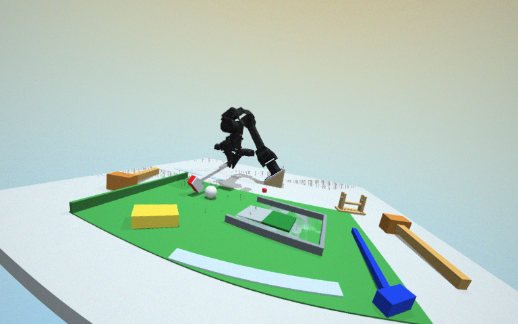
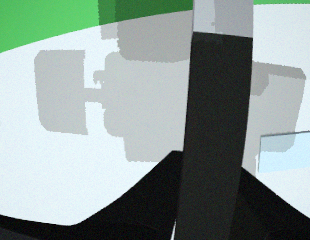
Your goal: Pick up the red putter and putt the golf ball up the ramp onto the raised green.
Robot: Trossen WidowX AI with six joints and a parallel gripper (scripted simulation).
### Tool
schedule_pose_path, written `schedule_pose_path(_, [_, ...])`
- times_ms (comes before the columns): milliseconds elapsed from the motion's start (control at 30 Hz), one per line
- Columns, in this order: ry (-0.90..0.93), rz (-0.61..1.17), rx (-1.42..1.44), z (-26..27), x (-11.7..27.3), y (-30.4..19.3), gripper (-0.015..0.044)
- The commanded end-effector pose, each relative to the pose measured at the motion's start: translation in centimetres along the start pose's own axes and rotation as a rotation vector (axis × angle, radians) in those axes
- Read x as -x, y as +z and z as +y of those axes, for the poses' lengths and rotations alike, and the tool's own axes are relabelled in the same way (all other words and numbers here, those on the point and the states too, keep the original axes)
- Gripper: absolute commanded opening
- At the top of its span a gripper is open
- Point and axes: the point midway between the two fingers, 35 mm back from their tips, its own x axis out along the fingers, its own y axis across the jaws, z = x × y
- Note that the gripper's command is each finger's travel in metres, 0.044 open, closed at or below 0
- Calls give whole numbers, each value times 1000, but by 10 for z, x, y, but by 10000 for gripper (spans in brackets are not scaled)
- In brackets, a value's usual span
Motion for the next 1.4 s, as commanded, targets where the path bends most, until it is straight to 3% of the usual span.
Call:
schedule_pose_path(0, [0,-1,0,0,1,0,0])
schedule_pose_path(833, [-5,4,0,-25,-3,0,0])
schedule_pose_path(1200, [10,1,3,102,-3,1,0])
schedule_pose_path(1367, [6,-1,3,109,-1,-1,0])
